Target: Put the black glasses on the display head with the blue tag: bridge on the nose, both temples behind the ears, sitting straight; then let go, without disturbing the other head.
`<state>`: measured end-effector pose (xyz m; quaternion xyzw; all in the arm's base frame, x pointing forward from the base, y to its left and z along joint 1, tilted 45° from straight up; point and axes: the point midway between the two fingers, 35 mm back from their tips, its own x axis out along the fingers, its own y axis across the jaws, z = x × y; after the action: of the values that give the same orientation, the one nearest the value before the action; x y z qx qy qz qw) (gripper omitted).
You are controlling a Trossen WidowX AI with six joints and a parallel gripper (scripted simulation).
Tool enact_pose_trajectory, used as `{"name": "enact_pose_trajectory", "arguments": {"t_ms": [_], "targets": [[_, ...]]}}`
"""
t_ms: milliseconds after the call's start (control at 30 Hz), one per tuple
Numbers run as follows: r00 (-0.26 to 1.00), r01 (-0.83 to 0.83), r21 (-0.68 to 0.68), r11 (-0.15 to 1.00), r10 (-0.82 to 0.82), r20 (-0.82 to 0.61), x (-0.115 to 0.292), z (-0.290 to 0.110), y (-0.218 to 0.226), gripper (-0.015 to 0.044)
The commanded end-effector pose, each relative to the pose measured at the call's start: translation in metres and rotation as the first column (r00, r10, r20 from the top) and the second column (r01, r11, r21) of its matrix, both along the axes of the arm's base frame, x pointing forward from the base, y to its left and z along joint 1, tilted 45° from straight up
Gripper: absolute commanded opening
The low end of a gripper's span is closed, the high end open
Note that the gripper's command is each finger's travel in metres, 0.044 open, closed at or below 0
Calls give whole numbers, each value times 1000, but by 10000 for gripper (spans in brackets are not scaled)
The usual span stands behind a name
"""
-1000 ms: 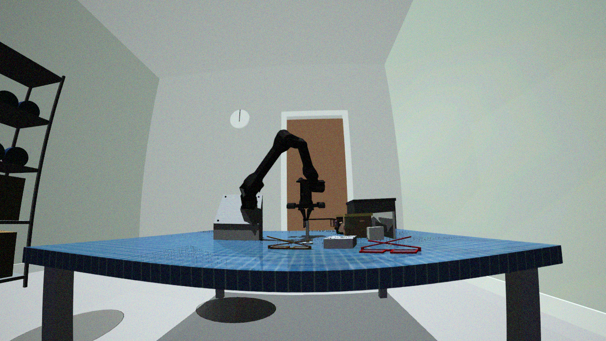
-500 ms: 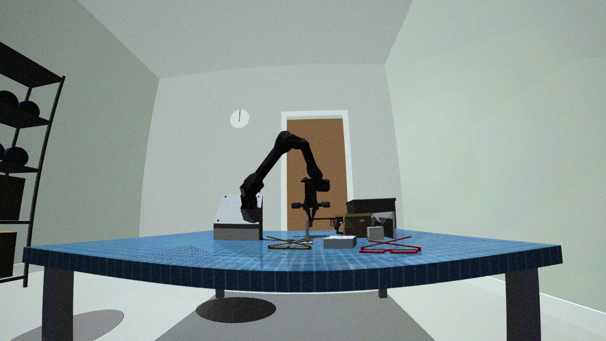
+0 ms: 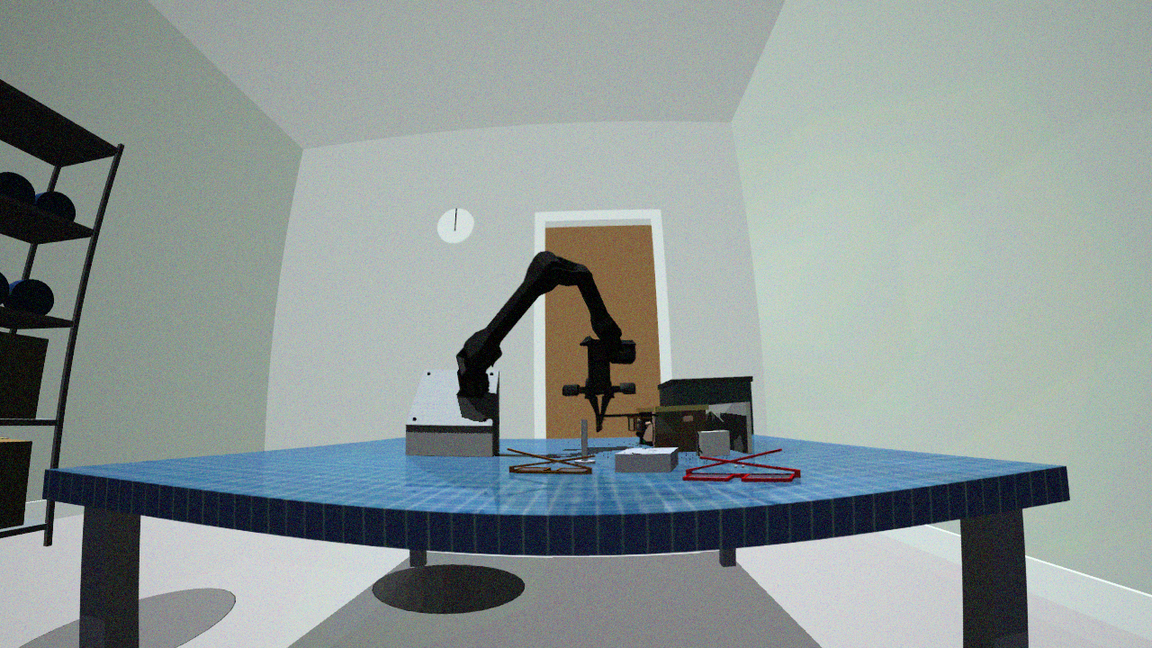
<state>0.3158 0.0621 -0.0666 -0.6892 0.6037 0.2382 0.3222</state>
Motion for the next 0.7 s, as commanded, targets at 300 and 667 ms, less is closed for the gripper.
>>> {"name": "enact_pose_trajectory", "arguments": {"t_ms": [300, 667], "targets": [[1000, -1, -6, 1000, 1, -6, 18, 2, 0, 0], [1000, -1, -6, 1000, 1, -5, 34, 5, 1, 0]]}}
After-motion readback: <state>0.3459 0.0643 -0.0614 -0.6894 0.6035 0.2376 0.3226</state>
